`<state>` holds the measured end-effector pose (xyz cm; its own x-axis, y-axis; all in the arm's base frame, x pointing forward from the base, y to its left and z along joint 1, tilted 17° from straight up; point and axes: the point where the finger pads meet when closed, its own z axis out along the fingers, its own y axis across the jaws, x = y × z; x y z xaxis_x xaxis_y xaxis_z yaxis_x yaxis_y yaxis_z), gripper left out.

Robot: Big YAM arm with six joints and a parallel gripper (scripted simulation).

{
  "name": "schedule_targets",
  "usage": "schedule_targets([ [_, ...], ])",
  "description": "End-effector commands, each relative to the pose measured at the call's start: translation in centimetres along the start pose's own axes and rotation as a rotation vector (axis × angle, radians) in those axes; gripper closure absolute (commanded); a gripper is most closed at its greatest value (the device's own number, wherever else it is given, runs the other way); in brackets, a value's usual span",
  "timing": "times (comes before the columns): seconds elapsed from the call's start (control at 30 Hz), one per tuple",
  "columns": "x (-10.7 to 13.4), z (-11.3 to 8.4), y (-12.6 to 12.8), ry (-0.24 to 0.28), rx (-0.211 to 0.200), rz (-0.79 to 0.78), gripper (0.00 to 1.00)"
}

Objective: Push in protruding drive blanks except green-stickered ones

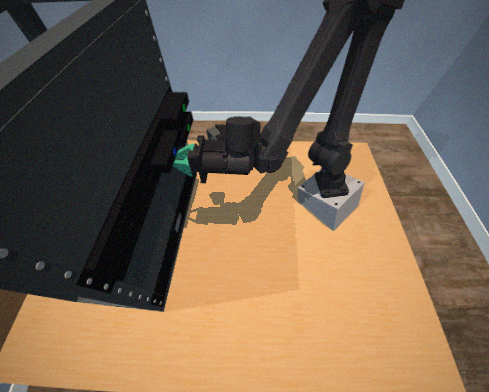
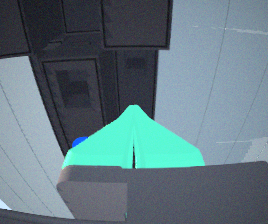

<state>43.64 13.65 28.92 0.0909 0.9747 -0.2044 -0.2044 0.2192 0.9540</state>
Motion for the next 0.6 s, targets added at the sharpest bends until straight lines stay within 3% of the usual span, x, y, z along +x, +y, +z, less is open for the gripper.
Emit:
schedule_targets([
  [0.0, -0.4, 2.7, 0.4, -0.034, 0.001, 0.004, 1.00],
  [0.43, -0.5, 2.4, 0.4, -0.037, 0.002, 0.001, 1.00],
  [0.5, -0.6, 0.8, -0.9, -0.030, 0.021, -0.021, 1.00],
  [0.57, -0.2, -1.3, 0.4, -0.016, -0.012, -0.001, 1.00],
])
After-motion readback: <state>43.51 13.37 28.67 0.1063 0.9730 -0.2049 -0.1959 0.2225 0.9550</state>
